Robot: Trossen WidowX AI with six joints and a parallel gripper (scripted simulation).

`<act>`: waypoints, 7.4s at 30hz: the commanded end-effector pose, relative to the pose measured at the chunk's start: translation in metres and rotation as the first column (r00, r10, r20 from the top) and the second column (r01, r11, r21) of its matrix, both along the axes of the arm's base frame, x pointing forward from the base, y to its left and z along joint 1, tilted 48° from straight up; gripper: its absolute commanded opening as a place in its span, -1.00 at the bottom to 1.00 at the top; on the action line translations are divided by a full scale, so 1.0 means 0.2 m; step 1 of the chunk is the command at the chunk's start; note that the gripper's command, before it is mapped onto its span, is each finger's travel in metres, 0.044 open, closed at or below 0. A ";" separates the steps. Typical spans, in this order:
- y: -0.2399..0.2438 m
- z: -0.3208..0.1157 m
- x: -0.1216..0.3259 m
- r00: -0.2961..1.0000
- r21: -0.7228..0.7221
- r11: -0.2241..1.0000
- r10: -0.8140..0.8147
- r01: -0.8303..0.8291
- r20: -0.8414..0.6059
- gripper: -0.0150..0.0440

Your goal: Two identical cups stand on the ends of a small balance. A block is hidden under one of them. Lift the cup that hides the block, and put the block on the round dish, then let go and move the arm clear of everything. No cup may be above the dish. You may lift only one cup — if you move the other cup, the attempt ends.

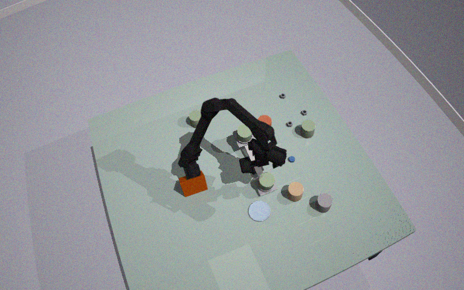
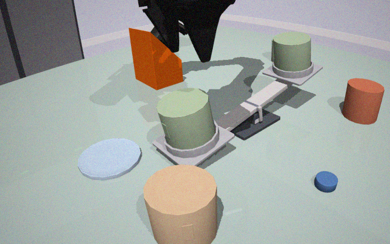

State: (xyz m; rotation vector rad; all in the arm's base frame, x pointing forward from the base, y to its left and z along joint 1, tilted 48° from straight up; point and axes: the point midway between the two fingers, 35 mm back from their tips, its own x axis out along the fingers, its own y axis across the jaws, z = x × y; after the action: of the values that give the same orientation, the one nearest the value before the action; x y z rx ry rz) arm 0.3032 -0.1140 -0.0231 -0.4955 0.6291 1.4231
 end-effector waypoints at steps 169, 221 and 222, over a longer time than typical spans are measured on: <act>-0.14 0.01 0.09 0.977 -0.038 0.980 0.196 -0.194 0.087 -0.49; -0.14 0.03 0.08 0.977 -0.029 0.980 0.199 -0.197 0.080 -0.49; -0.14 0.03 0.08 0.977 -0.029 0.980 0.199 -0.197 0.080 -0.49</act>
State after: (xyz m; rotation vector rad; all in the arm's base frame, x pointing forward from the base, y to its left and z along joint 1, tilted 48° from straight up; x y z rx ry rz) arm 0.3194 -0.1415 -0.0160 -0.6442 0.5390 1.5788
